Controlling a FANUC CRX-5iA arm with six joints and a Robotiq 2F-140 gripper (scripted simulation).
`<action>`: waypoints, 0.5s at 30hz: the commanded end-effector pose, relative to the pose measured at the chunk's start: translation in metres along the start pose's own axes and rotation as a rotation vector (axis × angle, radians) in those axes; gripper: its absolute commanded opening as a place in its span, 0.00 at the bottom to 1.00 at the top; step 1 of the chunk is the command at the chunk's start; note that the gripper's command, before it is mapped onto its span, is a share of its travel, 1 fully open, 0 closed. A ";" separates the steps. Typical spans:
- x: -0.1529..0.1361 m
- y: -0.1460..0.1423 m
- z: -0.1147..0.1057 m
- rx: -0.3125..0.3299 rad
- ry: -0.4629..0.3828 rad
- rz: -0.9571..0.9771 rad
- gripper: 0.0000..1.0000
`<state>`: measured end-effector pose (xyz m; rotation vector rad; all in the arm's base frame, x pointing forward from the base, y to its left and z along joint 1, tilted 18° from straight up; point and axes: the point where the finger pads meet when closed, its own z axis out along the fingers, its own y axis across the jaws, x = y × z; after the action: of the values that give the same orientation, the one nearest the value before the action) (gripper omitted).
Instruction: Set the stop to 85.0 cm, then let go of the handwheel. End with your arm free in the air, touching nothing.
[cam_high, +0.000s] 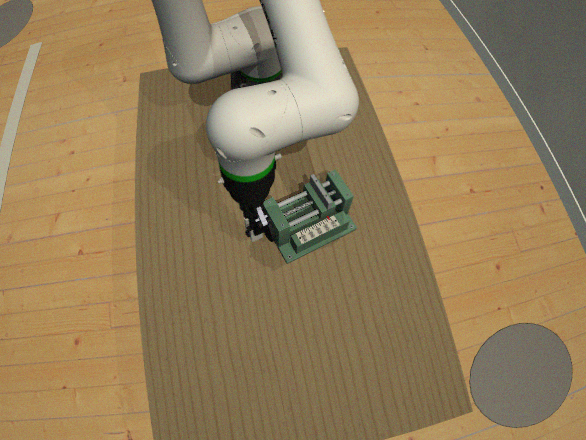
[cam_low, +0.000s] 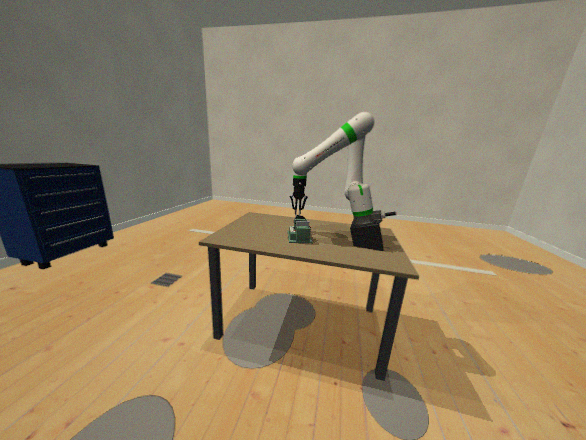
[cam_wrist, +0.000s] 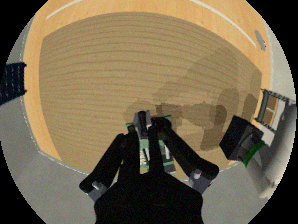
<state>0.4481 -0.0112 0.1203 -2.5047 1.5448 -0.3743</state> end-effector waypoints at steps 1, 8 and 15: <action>0.000 -0.001 0.001 0.000 0.000 0.000 0.04; 0.000 -0.005 0.004 0.000 0.000 0.000 0.04; 0.000 -0.008 0.007 0.000 0.000 0.000 0.04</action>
<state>0.4572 -0.0075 0.1157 -2.5046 1.5447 -0.3744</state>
